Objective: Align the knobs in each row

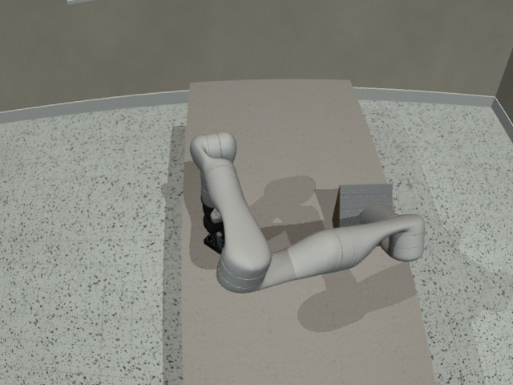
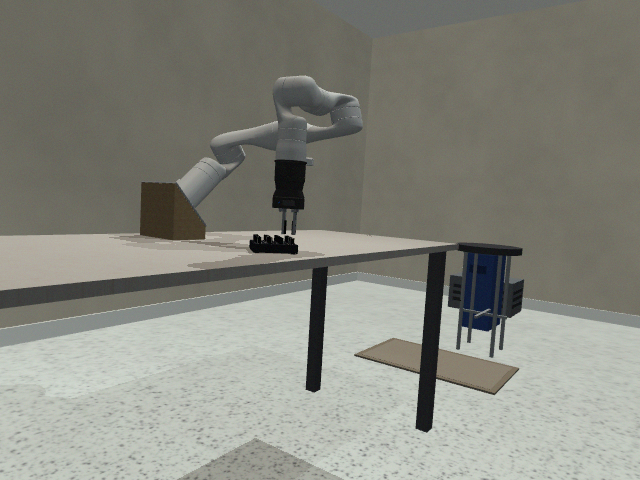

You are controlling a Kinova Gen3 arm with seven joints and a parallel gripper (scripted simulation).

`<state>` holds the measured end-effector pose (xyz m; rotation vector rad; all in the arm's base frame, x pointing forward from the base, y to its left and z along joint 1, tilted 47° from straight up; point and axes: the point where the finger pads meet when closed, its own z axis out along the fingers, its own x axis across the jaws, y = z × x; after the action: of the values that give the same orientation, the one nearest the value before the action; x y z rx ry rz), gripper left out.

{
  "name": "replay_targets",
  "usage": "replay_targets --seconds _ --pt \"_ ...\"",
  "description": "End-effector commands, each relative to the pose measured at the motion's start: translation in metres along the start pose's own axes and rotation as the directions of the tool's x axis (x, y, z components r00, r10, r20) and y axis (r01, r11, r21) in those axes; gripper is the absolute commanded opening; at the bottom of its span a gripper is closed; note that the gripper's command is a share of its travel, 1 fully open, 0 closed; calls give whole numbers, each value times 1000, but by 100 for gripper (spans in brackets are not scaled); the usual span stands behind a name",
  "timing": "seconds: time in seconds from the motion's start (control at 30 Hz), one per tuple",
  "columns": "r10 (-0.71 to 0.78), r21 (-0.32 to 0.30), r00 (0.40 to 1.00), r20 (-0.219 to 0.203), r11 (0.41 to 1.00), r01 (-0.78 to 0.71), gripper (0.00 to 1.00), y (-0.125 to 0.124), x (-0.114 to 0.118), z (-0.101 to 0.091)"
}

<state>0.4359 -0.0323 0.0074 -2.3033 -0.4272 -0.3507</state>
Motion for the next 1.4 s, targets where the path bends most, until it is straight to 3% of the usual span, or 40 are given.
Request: replay_targets --seconds 0.0,0.67,1.37 --pt "0 -1 1000 -1 1000 0 46 0 0 0" --pt "0 -1 1000 -1 1000 0 46 0 0 12" --pt "0 -1 1000 -1 1000 0 46 0 0 13"
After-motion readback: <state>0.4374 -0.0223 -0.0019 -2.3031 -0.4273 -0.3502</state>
